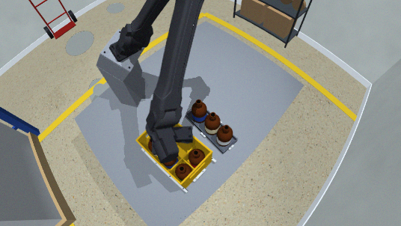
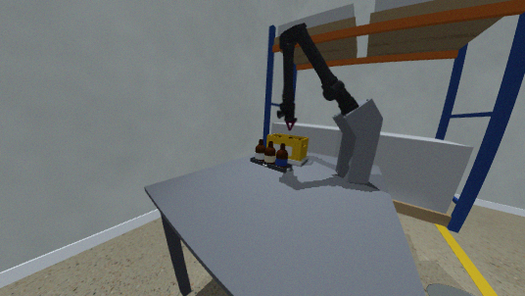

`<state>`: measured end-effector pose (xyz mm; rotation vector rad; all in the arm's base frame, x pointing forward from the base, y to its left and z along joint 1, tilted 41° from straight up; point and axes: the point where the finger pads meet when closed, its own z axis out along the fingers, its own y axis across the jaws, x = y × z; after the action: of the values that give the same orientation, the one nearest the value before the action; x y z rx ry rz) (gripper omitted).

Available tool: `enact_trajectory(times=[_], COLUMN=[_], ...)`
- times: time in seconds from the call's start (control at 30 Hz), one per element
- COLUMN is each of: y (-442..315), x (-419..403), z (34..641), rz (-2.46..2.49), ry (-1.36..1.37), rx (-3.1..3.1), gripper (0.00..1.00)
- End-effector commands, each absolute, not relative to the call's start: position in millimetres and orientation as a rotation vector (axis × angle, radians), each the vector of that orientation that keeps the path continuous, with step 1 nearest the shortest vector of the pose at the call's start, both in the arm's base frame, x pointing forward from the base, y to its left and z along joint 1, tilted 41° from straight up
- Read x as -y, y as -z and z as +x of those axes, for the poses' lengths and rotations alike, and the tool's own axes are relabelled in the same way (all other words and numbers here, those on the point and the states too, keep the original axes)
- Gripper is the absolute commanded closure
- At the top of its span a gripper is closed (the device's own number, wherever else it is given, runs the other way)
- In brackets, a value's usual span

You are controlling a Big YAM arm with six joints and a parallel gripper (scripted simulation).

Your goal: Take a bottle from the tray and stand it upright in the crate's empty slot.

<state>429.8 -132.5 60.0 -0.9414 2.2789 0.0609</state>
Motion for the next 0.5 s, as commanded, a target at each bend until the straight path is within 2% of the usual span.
enact_trajectory(times=[0.0, 0.33, 0.47], y=[-85.6, -149.3, -156.1], x=[87.3, -82.8, -98.3], z=[438.0, 424.2, 418.8], rz=[-0.920, -0.818, -0.805], ry=[-0.079, -0.110, -0.116], rx=[-2.285, -2.301, -2.297], gripper=[1.00, 1.00, 1.00])
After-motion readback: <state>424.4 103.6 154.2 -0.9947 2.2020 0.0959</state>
